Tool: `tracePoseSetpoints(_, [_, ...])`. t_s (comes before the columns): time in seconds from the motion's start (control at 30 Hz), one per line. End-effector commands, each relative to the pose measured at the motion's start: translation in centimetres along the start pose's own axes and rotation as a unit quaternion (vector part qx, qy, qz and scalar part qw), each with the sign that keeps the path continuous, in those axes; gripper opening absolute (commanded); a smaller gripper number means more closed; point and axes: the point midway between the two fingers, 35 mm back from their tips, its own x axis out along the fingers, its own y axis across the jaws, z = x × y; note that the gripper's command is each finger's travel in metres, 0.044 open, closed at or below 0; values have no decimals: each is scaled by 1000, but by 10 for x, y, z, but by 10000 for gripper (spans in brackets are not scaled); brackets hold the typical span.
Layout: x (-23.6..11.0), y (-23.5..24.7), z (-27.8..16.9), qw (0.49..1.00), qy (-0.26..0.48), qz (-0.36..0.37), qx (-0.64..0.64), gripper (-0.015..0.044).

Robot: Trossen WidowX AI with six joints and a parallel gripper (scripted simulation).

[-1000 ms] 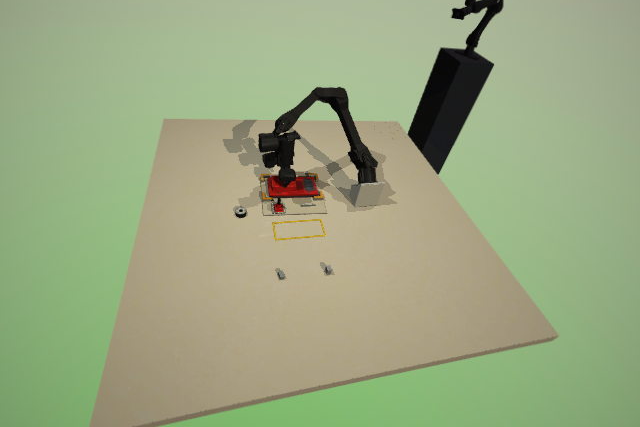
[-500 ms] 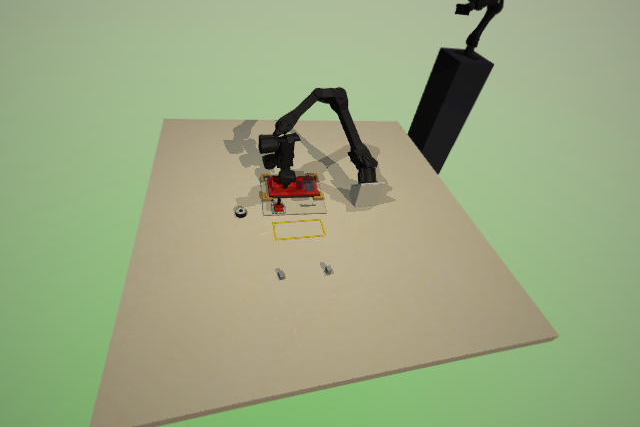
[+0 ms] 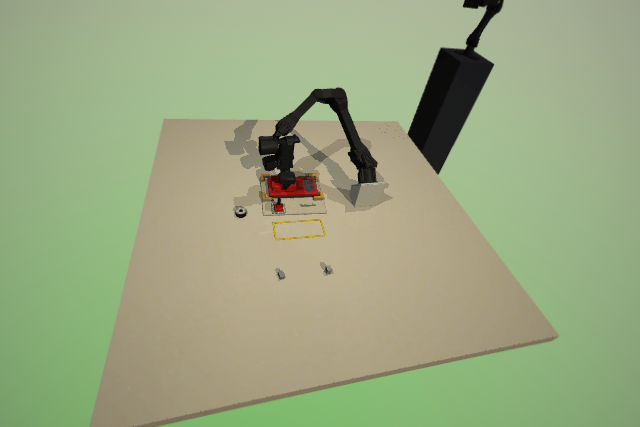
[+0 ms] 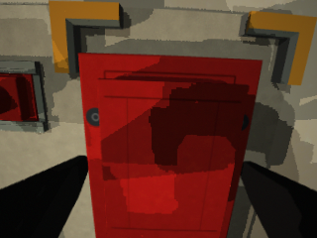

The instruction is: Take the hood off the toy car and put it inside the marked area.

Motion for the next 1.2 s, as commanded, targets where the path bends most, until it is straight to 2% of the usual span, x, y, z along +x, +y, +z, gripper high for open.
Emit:
tracePoseSetpoints(0.0, [2,-1,0,1000,0,-3,-1,440])
tracePoseSetpoints(0.47, [9,-1,0,1000,0,-4,-1,440])
tracePoseSetpoints(0.6, [7,0,0,1000,0,0,0,335])
tracePoseSetpoints(0.9, [7,0,0,1000,0,0,0,275])
tracePoseSetpoints(1.17, [4,0,0,1000,0,0,0,65])
